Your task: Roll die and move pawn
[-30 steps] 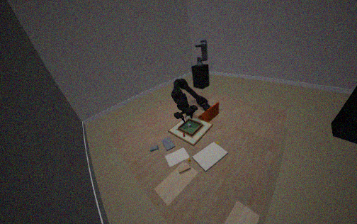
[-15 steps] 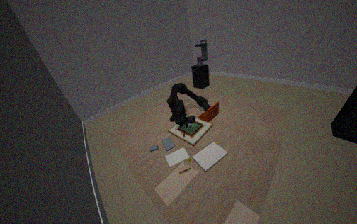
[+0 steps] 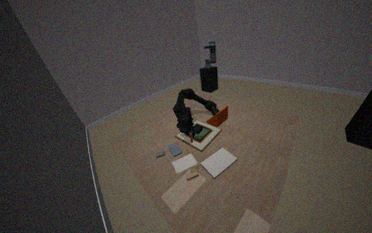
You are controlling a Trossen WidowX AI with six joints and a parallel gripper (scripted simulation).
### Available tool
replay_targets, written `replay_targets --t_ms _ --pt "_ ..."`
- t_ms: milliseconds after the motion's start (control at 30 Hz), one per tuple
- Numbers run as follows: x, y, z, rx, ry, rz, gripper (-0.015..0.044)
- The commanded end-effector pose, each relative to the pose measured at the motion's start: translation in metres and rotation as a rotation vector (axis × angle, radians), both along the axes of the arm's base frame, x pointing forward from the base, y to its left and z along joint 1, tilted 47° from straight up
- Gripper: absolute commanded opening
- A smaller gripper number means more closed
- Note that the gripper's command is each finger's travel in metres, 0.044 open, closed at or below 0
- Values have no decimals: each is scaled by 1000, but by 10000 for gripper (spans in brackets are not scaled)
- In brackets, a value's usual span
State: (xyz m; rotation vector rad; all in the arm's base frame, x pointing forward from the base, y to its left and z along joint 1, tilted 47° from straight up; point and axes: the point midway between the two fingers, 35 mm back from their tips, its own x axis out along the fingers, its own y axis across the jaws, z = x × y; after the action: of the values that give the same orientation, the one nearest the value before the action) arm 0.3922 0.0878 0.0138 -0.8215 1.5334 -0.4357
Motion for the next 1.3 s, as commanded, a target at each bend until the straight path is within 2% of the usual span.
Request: replay_targets --t_ms 0,1000,1167,1267 --pt "1 -9 -8 -5 -3 -4 200" --pt "2 -40 -37 -7 -3 -4 200" --pt "2 -40 -37 -7 -3 -4 69" --pt "2 -40 -37 -7 -3 -4 49"
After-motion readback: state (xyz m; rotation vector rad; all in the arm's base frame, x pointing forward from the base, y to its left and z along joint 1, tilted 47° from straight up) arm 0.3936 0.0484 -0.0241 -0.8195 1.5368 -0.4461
